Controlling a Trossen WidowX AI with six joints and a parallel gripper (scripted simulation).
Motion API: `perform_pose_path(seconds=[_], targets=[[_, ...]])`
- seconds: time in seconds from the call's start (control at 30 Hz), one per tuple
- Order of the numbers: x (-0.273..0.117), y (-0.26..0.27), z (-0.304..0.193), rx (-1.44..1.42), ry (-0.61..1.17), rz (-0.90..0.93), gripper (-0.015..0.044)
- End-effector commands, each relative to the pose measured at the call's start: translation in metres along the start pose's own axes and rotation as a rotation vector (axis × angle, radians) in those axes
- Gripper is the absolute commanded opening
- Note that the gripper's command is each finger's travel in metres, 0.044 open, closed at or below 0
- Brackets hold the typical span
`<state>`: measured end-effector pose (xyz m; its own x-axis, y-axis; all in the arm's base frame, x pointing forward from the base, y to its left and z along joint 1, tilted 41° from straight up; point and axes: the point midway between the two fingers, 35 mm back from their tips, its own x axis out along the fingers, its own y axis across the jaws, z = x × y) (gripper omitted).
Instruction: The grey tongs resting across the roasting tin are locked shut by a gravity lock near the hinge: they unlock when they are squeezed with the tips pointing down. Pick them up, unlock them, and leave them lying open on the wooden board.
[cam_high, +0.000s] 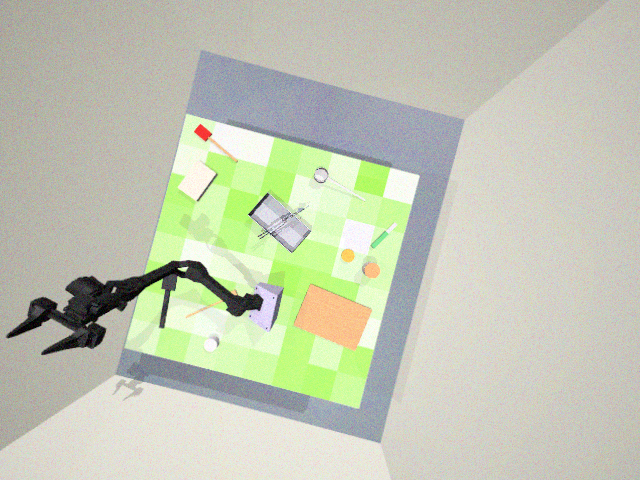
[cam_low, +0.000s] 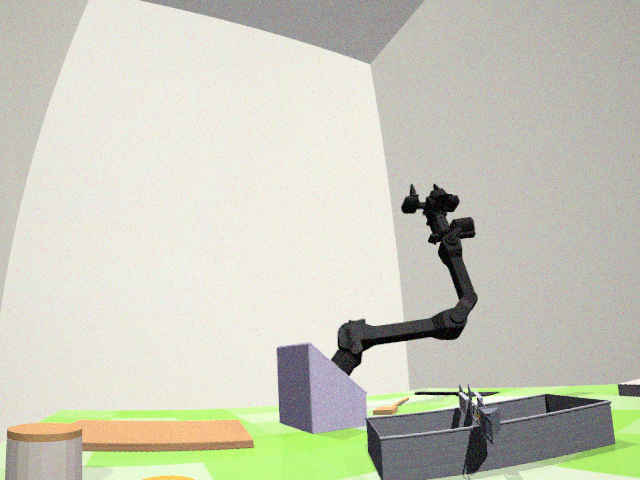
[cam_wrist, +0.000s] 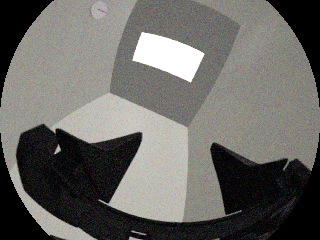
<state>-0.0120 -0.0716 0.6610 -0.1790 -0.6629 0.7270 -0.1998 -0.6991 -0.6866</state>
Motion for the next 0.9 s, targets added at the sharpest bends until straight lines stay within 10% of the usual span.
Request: perform_pose_path(seconds=[0.0,0.87], targets=[[0.001,0.002,0.0,0.007,-0.001,0.004,0.0426],[0.042,0.21,0.131,0.747,-0.413,0.706,0.044]])
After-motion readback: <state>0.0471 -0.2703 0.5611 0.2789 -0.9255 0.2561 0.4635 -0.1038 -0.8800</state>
